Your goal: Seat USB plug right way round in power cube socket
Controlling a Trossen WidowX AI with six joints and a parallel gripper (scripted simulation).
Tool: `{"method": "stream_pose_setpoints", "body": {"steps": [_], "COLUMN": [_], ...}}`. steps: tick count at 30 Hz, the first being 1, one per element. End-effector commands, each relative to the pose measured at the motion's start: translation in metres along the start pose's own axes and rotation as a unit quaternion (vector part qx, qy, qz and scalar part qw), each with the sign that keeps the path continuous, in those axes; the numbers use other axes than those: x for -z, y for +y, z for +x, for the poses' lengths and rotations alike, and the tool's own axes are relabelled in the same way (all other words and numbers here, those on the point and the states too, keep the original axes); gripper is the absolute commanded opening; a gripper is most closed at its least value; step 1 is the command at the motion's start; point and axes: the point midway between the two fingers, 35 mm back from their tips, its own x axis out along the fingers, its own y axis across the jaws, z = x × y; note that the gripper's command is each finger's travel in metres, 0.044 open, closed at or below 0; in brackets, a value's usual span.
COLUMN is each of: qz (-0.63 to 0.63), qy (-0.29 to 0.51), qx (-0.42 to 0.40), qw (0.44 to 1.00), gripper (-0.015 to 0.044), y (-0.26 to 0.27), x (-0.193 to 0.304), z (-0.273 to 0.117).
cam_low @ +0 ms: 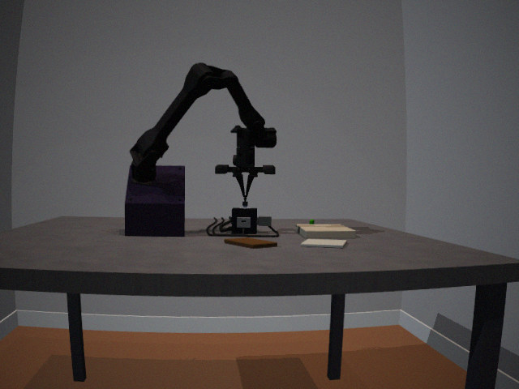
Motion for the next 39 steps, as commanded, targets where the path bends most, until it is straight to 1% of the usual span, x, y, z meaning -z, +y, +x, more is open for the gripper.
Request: {"method": "stream_pose_setpoints", "body": {"steps": [1, 39], "qz": [-0.003, -0.003], "qy": [0.001, 0.001], "qx": [0.0, 0.0], "qw": [1.0, 1.0], "gripper": [0.0, 0.0], "y": [0.0002, 0.0002], "x": [0.0002, 0.0005], "z": [0.001, 0.0056]}}
